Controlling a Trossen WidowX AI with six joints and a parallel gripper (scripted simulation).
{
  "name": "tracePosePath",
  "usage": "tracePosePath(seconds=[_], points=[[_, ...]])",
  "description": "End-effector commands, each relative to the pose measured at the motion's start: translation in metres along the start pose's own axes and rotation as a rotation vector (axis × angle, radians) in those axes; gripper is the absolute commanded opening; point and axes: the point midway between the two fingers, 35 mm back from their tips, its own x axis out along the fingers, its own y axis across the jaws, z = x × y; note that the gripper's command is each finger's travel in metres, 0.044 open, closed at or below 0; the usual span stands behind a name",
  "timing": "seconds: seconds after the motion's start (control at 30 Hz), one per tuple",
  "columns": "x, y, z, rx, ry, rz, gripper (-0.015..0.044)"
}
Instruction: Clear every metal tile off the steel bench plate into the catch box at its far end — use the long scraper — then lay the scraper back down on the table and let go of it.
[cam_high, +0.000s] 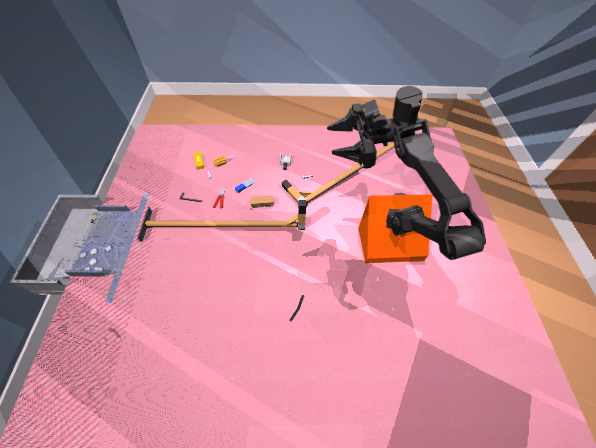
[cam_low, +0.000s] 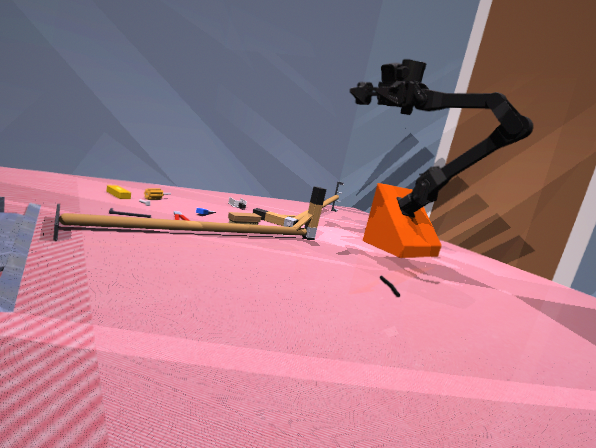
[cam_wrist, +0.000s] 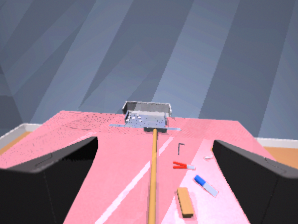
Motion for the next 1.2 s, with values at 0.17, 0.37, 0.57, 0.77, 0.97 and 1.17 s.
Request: tracePosePath(seconds=[0.17, 0.37, 0.57, 0.77, 0.97, 1.17], points=[[0.000, 0.001, 0.000, 0.004, 0.000, 0.005, 0.0440], [0.005, -0.001, -0.005, 0.010, 0.015, 0.003, 0.0440], [0.027, -0.008, -0.028, 0.034, 0.079, -0.003, 0.0440], [0.046, -0.013, -0.054, 0.053, 0.151, -0.010, 0.0440], [0.064, -0.016, -0.081, 0.067, 0.230, -0.018, 0.0440], [0.078, -0.018, -0.111, 0.075, 0.316, -0.026, 0.0440]])
